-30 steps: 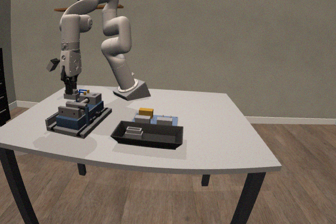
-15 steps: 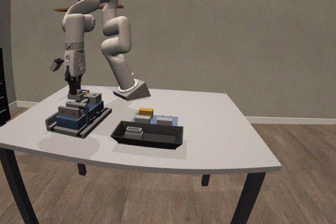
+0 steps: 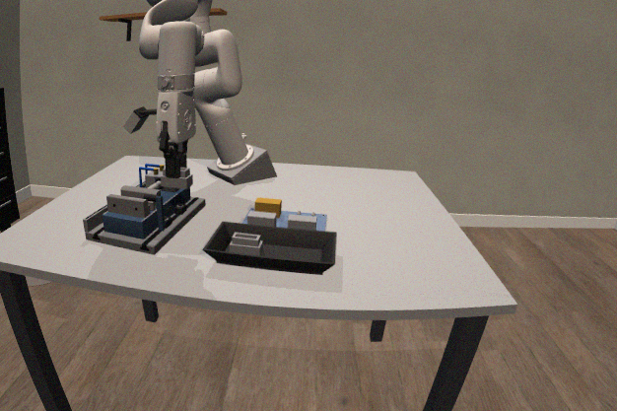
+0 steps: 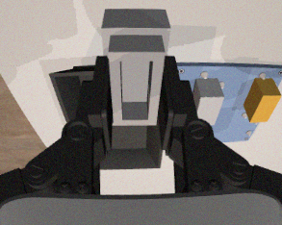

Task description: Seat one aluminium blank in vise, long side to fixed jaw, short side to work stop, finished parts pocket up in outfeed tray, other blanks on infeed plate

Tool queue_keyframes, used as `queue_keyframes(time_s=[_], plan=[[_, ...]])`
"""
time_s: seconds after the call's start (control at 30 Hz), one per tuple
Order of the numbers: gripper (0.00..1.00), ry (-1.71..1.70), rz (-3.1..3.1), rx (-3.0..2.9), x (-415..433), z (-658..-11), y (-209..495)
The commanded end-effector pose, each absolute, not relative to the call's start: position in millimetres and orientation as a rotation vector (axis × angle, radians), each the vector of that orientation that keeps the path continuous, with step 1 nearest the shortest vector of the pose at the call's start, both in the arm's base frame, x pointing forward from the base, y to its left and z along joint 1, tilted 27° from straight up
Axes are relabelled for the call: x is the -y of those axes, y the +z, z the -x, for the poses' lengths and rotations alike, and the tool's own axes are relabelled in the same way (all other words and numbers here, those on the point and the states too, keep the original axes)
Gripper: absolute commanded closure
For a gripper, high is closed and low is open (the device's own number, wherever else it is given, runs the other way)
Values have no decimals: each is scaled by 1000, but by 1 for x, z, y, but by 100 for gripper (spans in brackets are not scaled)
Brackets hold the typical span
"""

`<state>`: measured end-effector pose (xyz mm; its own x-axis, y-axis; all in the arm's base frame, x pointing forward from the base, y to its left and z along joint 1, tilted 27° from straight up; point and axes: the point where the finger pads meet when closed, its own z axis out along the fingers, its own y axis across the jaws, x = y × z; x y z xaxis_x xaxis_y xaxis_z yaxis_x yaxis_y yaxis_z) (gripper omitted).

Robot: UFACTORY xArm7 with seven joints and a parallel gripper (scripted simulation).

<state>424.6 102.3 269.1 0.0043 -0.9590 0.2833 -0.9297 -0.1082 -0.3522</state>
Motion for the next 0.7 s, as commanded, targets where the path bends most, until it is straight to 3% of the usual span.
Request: queue_keyframes(time_s=[0.0,0.67], plan=[[100,-722,2185,-2055,-143,-430,259],[100,-723,2206,-2036,-258,-436,227]])
